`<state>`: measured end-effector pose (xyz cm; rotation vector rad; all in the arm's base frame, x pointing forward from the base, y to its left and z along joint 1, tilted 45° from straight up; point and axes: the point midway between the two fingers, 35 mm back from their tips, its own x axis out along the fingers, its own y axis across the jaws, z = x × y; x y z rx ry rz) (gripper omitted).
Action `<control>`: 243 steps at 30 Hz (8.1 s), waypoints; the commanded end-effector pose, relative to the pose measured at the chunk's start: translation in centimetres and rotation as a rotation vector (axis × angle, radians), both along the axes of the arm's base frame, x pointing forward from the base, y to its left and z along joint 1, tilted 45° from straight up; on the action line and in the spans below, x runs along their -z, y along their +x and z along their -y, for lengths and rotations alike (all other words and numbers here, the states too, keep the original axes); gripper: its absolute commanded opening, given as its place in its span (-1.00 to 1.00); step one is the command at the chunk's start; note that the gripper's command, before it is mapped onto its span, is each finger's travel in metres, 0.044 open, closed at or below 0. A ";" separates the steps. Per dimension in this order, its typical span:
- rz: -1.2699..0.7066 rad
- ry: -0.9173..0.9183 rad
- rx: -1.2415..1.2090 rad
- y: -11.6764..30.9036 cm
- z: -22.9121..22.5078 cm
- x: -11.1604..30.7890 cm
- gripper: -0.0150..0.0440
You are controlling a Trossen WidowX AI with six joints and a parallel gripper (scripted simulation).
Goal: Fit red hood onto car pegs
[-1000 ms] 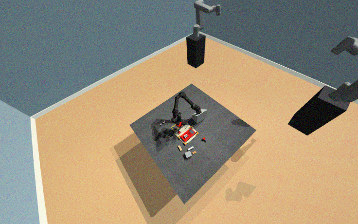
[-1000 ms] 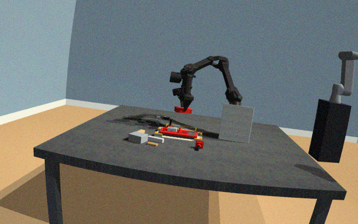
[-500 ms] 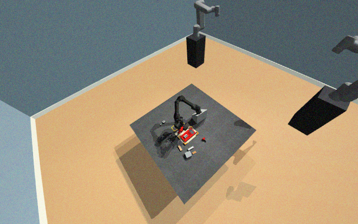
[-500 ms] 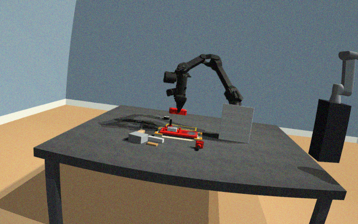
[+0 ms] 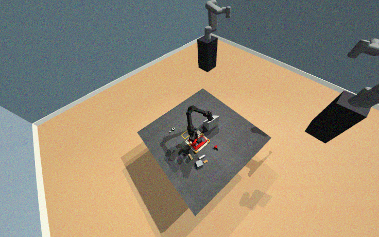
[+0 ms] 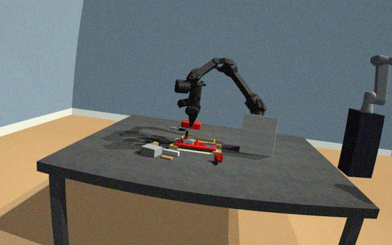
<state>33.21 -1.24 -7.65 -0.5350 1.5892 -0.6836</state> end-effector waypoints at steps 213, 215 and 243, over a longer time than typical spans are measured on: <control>0.022 -0.004 0.020 -0.6 3.8 6.5 0.75; 0.022 -0.004 0.020 -0.6 3.8 6.5 0.93; 0.018 -0.003 0.024 0.4 -1.2 1.4 1.00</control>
